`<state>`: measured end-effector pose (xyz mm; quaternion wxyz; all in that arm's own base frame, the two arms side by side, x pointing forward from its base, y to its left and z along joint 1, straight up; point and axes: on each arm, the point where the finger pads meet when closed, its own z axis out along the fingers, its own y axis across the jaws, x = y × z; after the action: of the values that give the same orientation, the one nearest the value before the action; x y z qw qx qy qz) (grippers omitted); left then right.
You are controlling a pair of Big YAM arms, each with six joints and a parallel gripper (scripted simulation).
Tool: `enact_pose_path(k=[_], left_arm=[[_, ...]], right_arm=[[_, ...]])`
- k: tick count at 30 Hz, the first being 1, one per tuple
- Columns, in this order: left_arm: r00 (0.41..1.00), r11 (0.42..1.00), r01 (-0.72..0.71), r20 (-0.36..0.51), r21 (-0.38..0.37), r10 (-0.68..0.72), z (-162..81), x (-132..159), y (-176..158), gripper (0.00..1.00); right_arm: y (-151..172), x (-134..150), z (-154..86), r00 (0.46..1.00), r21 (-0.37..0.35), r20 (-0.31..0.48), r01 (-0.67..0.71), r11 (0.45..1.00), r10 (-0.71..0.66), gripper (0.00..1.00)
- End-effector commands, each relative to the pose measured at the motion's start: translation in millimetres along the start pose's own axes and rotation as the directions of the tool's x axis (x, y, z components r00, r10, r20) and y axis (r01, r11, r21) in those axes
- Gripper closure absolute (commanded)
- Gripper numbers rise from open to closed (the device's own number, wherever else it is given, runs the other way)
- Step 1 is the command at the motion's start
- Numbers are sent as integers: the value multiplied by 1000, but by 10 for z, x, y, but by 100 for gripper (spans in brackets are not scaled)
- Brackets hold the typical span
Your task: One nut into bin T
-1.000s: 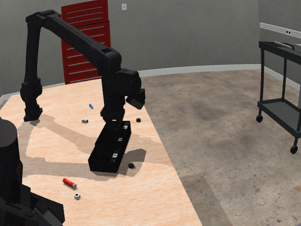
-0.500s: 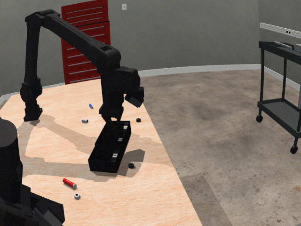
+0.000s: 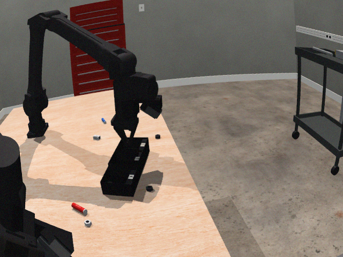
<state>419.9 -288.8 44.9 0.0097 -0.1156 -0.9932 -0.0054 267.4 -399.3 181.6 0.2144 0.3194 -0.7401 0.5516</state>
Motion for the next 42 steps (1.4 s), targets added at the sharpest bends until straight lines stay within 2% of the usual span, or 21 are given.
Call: enact_pose_path(k=[1, 6, 25, 26, 32, 35, 37, 38, 39, 42], left_arm=[[998, 1000, -14, 68, 26, 13, -327, -282, -126, 91], [999, 1000, -14, 51, 20, 13, -254, -295, -131, 91], [998, 1000, -14, 57, 22, 13, -326, -337, -147, 91], [996, 999, -15, 89, 34, 12, -546, -345, -150, 91], [996, 999, -15, 90, 35, 12, -794, -327, -142, 91], [996, 999, -15, 90, 35, 12, -815, -329, -143, 91], [999, 1000, -14, 52, 20, 13, -607, -331, -144, 91], [999, 1000, -14, 50, 20, 13, -599, -333, -144, 91], [996, 999, -15, 90, 35, 12, -909, -328, -143, 91], [996, 999, -15, 91, 35, 12, -1140, -302, -132, 91]], right_arm=[[-5, 74, 34, 1000, -3, -14, -11, 1000, 11, 0], [-5, 74, 34, 1000, -3, -14, -11, 1000, 11, 0], [-5, 74, 34, 1000, -3, -14, -11, 1000, 11, 0], [-5, 74, 34, 1000, -3, -14, -11, 1000, 11, 0], [-5, 74, 34, 1000, -3, -14, -11, 1000, 11, 0], [-5, 74, 34, 1000, -3, -14, -11, 1000, 11, 0], [-5, 74, 34, 1000, -3, -14, -11, 1000, 11, 0], [-5, 74, 34, 1000, -3, -14, -11, 1000, 11, 0], [-5, 74, 34, 1000, -3, -14, -11, 1000, 11, 0], [-5, 74, 34, 1000, -3, -14, -11, 1000, 11, 0]])
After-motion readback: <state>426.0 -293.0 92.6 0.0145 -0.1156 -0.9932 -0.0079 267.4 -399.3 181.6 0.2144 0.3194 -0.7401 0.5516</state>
